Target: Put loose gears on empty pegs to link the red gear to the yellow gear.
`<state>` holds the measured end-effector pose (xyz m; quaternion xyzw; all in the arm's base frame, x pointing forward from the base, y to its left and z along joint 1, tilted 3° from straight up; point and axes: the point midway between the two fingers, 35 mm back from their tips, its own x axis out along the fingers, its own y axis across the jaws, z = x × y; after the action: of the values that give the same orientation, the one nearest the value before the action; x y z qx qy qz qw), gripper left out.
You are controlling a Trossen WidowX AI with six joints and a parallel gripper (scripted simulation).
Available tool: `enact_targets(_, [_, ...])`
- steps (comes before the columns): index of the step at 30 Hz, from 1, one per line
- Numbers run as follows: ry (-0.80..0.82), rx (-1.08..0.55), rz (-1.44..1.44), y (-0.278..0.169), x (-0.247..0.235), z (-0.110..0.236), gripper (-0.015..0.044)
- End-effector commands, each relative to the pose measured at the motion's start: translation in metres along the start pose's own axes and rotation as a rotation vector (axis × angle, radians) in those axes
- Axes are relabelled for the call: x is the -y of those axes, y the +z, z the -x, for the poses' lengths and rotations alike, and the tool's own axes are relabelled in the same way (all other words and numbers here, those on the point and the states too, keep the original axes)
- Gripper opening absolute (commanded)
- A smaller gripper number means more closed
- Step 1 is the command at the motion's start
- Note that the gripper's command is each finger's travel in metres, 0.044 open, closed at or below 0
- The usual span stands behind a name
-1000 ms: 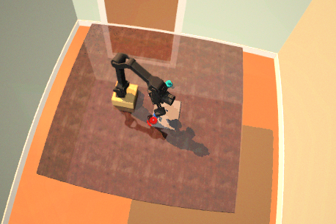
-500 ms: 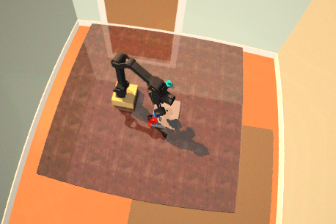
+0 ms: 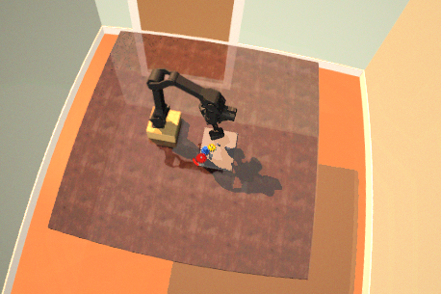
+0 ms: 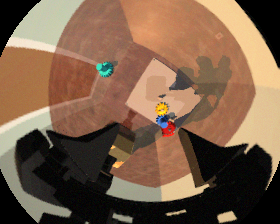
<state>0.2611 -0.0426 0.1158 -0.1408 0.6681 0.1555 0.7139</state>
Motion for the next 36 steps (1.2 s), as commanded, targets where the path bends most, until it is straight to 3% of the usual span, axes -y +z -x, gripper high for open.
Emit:
enact_targets(1, [-0.001,0.006,0.008,0.026,-0.031,0.006,0.0440])
enact_targets(10, [0.003,0.004,-0.009,0.072,-0.141,0.018,0.0440])
enact_targets(19, [0.012,0.001,-0.033,0.069,-0.256,0.034,0.0440])
enact_targets(36, [0.012,0.001,-0.034,0.068,-0.258,0.034,0.0440])
